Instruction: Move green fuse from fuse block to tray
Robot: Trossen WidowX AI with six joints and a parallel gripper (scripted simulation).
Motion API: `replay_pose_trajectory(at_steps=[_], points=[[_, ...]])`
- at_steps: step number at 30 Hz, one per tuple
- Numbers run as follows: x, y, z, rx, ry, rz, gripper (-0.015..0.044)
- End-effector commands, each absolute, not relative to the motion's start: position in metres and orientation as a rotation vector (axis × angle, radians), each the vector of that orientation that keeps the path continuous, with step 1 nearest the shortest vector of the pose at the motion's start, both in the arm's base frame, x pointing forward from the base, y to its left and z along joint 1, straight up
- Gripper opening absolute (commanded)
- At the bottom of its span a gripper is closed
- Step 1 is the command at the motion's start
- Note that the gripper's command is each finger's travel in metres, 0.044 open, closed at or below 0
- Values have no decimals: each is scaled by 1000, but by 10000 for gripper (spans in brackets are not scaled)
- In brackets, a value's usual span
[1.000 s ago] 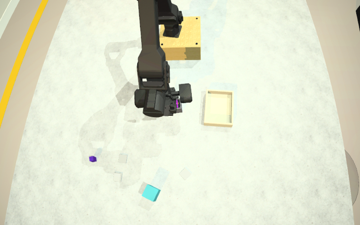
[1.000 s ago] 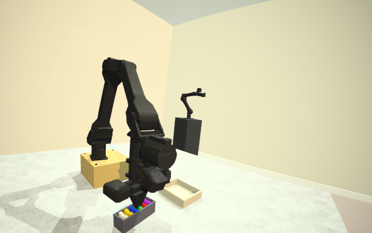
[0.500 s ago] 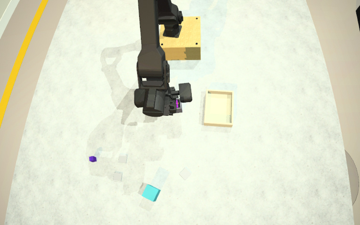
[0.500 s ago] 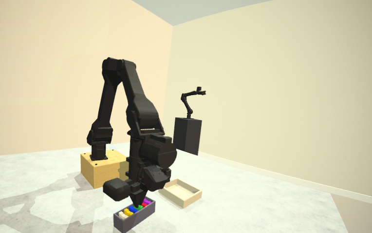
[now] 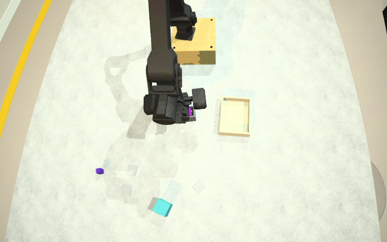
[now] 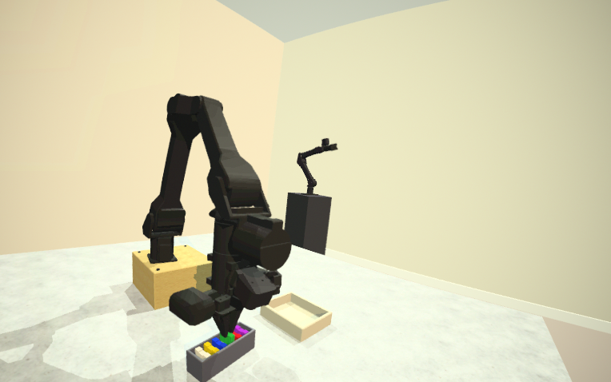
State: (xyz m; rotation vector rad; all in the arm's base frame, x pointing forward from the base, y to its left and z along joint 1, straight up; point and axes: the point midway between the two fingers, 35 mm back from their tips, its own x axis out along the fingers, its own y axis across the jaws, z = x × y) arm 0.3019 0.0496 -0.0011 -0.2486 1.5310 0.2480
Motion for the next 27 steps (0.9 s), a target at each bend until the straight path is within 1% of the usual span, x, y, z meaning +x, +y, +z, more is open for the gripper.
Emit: replay_pose_trajectory(at_steps=[1,27], points=[[302,50,2,-249,1529,250,0],[302,50,14,-250,1529,252,0]])
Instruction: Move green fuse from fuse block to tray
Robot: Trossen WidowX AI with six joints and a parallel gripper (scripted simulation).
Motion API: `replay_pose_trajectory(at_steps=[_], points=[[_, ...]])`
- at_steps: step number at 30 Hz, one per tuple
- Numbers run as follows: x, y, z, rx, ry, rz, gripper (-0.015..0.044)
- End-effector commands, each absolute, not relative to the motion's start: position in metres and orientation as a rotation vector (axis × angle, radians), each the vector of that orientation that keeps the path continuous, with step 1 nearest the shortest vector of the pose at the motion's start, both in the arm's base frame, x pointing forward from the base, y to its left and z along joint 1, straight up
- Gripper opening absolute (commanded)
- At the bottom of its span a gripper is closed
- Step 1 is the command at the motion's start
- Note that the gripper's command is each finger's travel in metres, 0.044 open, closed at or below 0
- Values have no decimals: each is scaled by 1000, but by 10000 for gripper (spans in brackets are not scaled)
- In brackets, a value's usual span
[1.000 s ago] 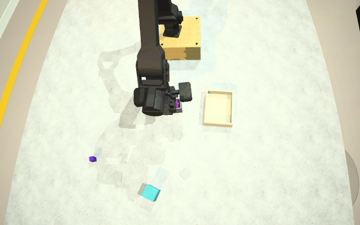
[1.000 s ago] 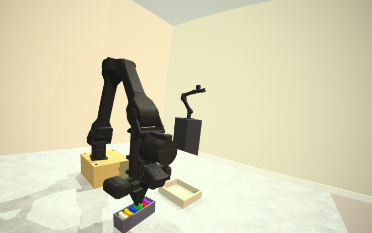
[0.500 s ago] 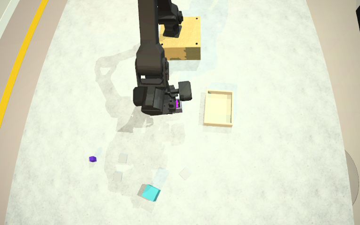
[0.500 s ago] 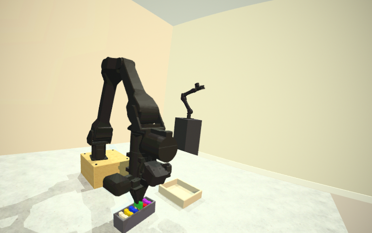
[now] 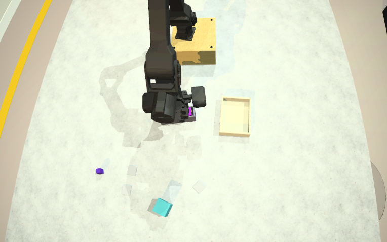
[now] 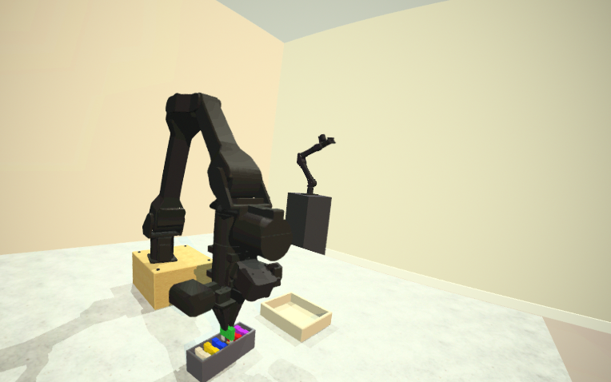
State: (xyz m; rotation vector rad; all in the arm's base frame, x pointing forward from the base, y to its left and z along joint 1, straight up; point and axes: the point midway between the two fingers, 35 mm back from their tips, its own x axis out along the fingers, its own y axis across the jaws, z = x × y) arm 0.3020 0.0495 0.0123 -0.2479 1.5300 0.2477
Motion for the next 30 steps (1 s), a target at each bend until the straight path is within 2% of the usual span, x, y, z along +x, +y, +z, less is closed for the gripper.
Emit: replay_pose_trajectory(at_steps=[1,30], points=[[302,50,15,-250,1529,252,0],[301,50,35,-250,1528,254,0]])
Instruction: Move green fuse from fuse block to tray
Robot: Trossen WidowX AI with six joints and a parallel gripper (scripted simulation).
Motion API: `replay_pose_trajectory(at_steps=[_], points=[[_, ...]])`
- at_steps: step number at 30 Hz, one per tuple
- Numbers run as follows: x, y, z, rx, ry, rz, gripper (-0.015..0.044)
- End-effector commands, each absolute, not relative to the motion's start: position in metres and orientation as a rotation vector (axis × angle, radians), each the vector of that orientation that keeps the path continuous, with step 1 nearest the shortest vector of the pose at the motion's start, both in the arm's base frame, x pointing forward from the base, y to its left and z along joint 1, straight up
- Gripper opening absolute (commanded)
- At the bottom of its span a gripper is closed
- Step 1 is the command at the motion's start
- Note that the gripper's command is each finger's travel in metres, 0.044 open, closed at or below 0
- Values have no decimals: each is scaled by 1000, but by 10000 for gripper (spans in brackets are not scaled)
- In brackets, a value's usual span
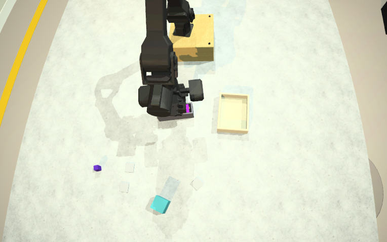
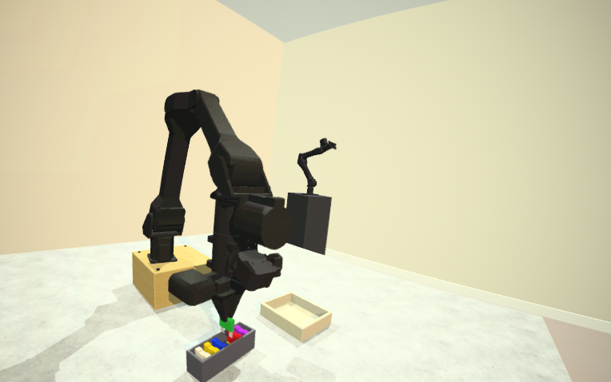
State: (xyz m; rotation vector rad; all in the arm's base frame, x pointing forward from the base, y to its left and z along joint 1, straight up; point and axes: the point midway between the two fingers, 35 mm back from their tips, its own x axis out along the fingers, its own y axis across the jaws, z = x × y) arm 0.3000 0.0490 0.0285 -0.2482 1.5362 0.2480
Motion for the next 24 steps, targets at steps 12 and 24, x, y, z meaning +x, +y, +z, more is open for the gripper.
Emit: replay_pose_trajectory(at_steps=[12,24], points=[[301,50,49,-250,1528,254,0],[302,114,51,-245,1527,259,0]])
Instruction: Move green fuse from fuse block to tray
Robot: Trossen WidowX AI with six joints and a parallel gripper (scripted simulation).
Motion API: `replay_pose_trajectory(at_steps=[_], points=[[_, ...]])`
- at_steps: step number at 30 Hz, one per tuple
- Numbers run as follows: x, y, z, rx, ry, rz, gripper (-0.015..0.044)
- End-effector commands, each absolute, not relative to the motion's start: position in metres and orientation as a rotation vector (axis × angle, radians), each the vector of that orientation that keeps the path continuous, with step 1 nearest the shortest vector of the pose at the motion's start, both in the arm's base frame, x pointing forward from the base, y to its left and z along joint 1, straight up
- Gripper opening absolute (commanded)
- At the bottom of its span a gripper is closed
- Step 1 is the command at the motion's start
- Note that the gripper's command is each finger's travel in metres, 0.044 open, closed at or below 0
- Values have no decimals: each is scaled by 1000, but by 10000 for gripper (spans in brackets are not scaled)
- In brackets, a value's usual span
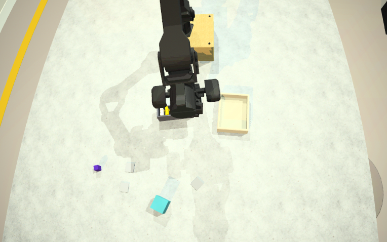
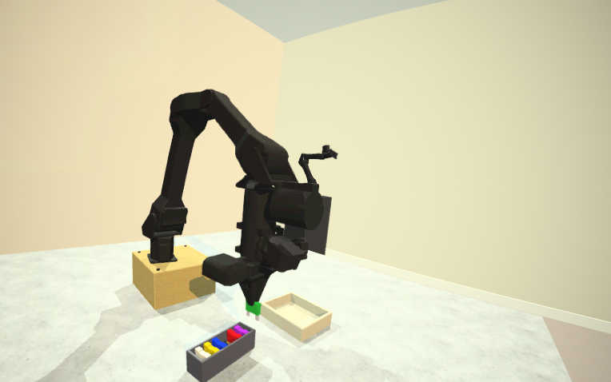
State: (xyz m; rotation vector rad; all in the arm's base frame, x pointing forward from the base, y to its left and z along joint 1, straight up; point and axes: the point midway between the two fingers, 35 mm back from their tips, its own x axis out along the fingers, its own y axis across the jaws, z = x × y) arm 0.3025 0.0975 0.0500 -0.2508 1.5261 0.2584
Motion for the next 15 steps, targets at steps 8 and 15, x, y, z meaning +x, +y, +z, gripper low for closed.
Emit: replay_pose_trajectory(at_steps=[8,15], points=[[294,160,51,-242,1527,262,0],[281,200,52,-239,1528,265,0]])
